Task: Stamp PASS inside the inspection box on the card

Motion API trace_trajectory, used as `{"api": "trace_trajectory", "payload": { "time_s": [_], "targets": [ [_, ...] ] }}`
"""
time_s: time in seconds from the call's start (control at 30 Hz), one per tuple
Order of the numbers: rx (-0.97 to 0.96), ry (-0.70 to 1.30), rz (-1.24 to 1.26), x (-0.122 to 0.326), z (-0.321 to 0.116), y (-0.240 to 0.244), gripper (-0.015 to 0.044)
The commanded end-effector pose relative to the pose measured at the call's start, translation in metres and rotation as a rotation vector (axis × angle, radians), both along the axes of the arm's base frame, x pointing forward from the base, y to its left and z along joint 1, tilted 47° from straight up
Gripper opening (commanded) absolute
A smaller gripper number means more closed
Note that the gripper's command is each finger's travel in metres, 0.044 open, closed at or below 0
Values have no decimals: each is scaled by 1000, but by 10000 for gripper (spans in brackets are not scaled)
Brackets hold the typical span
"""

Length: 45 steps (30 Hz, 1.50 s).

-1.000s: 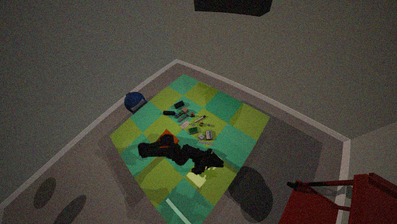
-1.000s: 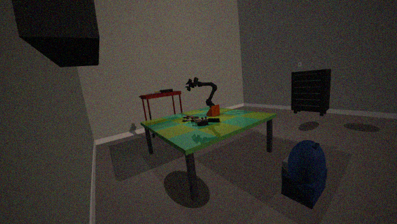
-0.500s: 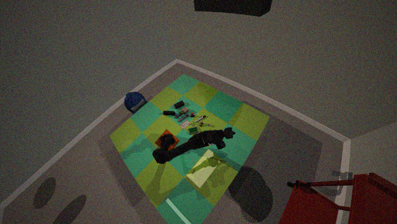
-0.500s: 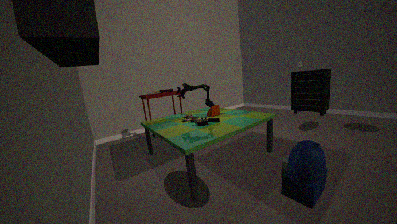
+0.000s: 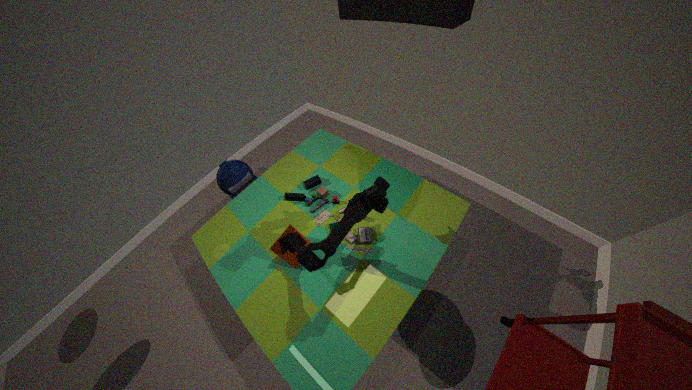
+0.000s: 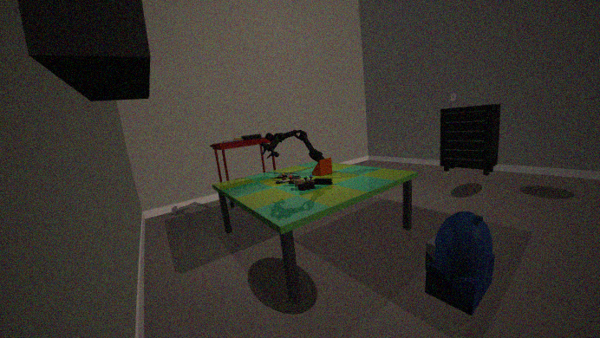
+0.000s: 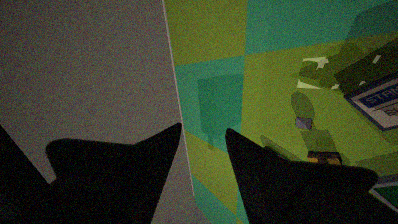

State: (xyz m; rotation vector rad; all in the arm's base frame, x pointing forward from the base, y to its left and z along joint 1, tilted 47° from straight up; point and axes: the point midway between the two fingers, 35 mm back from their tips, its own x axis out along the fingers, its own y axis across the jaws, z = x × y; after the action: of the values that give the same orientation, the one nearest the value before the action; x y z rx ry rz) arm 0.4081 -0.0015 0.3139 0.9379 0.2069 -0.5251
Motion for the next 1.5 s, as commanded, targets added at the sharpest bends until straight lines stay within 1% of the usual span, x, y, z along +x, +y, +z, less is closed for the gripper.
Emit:
{"api": "trace_trajectory", "payload": {
  "time_s": [0.0,0.17,0.27,0.4,0.6,0.8,0.87,0.9,1.47],
  "targets": [
    [-74,162,82,13,-48,31,223],
    [-147,315,159,18,-94,59,223],
    [-232,479,227,14,-141,86,223],
    [-367,694,323,-1,-201,117,223],
    [-636,1031,477,-46,-288,155,223],
    [-978,1360,623,-107,-359,171,223],
    [-1059,1426,649,-115,-368,171,223],
    [-1069,1434,652,-116,-370,171,223],
    [-1069,1434,653,-110,-384,158,223]
  ]
}}
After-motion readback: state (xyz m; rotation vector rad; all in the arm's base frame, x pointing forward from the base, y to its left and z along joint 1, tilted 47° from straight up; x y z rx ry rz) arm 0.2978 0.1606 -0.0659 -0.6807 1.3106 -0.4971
